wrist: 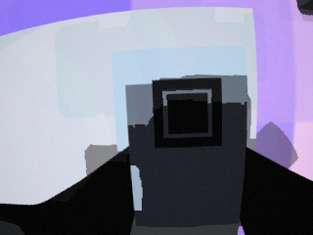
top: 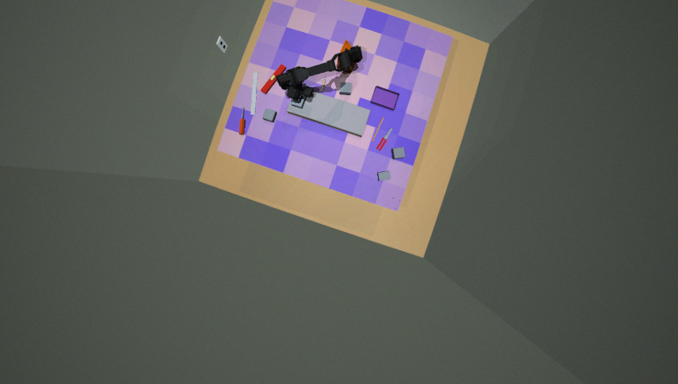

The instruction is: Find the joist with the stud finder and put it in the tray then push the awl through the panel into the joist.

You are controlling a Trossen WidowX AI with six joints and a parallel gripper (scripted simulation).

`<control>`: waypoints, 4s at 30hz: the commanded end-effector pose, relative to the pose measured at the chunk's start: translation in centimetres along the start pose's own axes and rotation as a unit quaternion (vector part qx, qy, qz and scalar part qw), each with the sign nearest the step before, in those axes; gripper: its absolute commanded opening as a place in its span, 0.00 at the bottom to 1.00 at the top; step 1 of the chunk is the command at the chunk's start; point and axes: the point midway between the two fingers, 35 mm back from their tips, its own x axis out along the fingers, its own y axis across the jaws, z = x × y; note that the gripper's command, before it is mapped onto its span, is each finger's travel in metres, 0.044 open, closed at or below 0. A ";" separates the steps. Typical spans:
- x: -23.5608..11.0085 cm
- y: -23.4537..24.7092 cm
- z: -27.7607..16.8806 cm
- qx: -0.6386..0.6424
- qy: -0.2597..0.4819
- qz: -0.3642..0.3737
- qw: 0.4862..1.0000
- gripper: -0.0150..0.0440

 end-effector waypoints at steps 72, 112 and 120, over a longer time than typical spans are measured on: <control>2.0 19.3 -0.4 0.005 -0.004 0.006 1.000 0.25; 1.8 33.0 -0.2 0.006 -0.004 0.009 1.000 0.25; 1.8 35.8 -0.2 0.006 -0.004 0.009 1.000 0.25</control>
